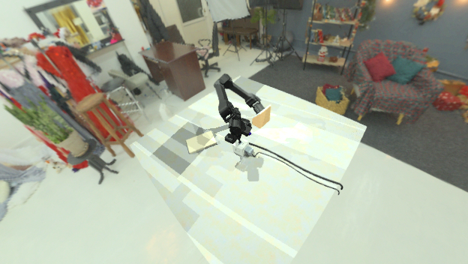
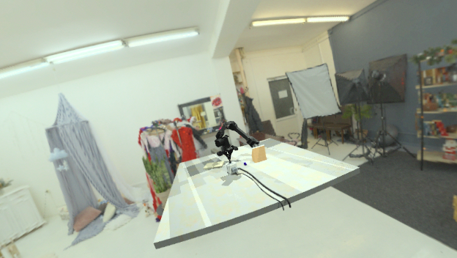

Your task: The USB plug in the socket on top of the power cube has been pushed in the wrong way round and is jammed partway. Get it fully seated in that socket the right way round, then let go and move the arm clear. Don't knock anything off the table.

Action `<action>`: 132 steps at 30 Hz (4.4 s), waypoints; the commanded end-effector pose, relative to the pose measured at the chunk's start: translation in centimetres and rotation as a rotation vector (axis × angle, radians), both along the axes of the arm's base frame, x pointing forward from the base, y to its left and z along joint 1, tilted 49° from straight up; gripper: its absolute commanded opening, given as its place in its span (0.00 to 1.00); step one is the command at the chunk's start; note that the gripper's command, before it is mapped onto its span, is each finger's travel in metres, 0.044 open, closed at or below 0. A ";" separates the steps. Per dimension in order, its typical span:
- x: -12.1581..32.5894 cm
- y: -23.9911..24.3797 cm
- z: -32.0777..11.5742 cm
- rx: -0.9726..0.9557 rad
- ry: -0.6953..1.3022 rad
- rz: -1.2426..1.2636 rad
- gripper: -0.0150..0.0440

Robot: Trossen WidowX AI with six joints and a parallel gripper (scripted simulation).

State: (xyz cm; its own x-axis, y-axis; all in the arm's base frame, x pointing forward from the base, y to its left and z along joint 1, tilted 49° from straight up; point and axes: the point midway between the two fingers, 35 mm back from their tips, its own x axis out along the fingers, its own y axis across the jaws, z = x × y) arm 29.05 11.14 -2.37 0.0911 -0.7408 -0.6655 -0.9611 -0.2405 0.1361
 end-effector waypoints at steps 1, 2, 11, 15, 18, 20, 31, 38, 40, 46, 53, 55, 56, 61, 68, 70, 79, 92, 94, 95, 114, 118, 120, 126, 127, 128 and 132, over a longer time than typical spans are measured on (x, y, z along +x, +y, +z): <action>0.0 0.0 0.0 0.000 -0.001 0.000 0.25; 0.0 0.0 0.0 0.000 -0.001 0.000 0.25; 0.0 0.4 0.3 0.000 0.000 0.000 0.25; -0.1 0.6 0.5 0.000 0.000 0.000 0.25; -0.1 0.7 0.6 0.000 0.000 0.000 0.25; -0.1 0.8 0.7 0.000 0.000 0.000 0.25; -0.2 1.4 1.2 0.001 0.000 0.000 0.25; -0.2 1.7 1.5 0.001 0.000 0.000 0.25; -0.2 1.8 1.6 0.001 0.000 0.000 0.25; -0.3 2.1 1.9 0.001 0.001 0.000 0.25; -0.3 2.1 1.9 0.000 -0.008 -0.007 0.25; -0.3 2.1 1.9 0.001 -0.030 -0.025 0.25; -0.3 2.1 1.9 0.003 -0.043 -0.037 0.25; -0.3 2.0 1.8 0.014 -0.137 -0.120 0.25; -0.3 2.0 1.8 0.031 -0.277 -0.246 0.25; -0.3 2.0 1.8 0.036 -0.316 -0.280 0.25; -0.3 2.0 1.8 0.057 -0.491 -0.437 0.25; -0.3 2.0 1.8 0.089 -0.743 -0.663 0.25; -0.3 2.0 1.8 0.094 -0.782 -0.697 0.25; -0.3 2.0 1.8 0.096 -0.801 -0.715 0.25; -0.3 2.0 1.8 0.142 -1.170 -1.045 0.25; -0.3 2.0 1.8 0.152 -1.248 -1.115 0.25; -0.3 2.0 1.8 0.157 -1.287 -1.150 0.25; -0.3 2.0 1.8 0.172 -1.403 -1.254 0.25; -0.3 2.0 1.8 0.174 -1.422 -1.271 0.25; -0.3 2.0 1.8 0.177 -1.442 -1.289 0.25; -0.3 2.0 1.8 0.186 -1.519 -1.358 0.25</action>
State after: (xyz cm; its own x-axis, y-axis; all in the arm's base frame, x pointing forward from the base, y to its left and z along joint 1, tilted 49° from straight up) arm 28.76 13.18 -0.52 0.0935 -0.7428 -0.6629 0.1148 0.6694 -0.7339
